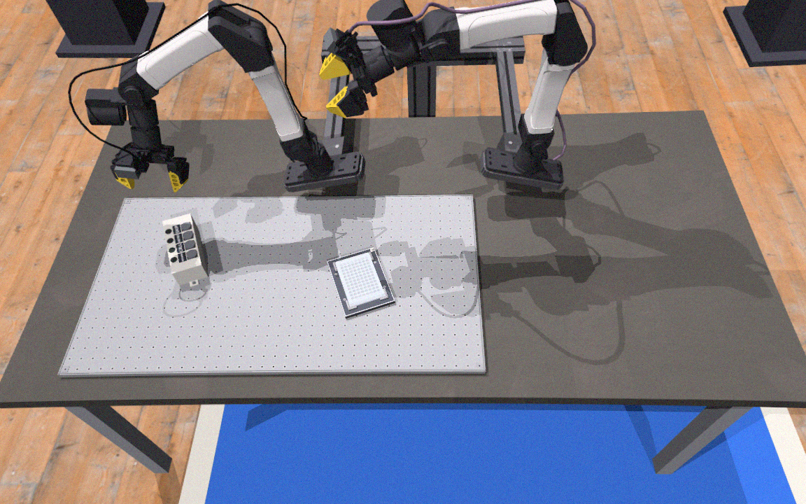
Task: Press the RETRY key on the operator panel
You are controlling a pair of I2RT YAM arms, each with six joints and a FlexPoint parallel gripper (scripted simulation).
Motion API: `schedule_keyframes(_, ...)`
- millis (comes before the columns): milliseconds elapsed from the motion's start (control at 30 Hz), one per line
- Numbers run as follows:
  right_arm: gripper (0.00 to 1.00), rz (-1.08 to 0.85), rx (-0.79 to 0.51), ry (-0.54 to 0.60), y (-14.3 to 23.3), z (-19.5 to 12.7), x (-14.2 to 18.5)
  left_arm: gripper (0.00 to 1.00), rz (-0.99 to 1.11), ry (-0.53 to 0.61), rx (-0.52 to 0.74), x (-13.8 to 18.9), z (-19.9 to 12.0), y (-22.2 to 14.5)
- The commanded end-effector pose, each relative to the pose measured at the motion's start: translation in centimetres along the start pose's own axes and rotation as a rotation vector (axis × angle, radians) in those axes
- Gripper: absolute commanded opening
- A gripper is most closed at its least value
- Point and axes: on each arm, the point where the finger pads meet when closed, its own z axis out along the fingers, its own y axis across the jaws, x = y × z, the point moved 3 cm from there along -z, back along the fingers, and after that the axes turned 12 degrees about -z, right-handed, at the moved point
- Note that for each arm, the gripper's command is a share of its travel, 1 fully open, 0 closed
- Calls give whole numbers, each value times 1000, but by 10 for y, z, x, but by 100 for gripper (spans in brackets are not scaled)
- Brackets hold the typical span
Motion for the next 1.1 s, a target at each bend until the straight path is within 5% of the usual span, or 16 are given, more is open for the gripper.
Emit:
schedule_keyframes(0, 100, 29, -1, 40, 12, 3, -9, 100, 31, -65, 60, -29, -23, -17)
schedule_keyframes(233, 100, 11, -52, 25, 26, 16, -19, 100, 28, -73, 55, -31, -23, -16)
schedule_keyframes(367, 56, -36, -53, 100, 21, 20, -11, 100, 28, -73, 55, -31, -23, -16)
schedule_keyframes(433, 56, -36, -53, 100, 21, 20, -11, 100, 28, -73, 55, -31, -23, -16)
schedule_keyframes(600, 0, -168, -103, 261, 20, 42, -3, 100, 29, -37, 42, -19, -13, -14)
schedule_keyframes(833, 0, -366, -208, 415, 30, 83, -12, 100, 21, 51, -6, 8, 9, -2)
schedule_keyframes(1067, 0, -396, -239, 410, 36, 95, -19, 100, 15, 53, -16, 12, 18, 2)
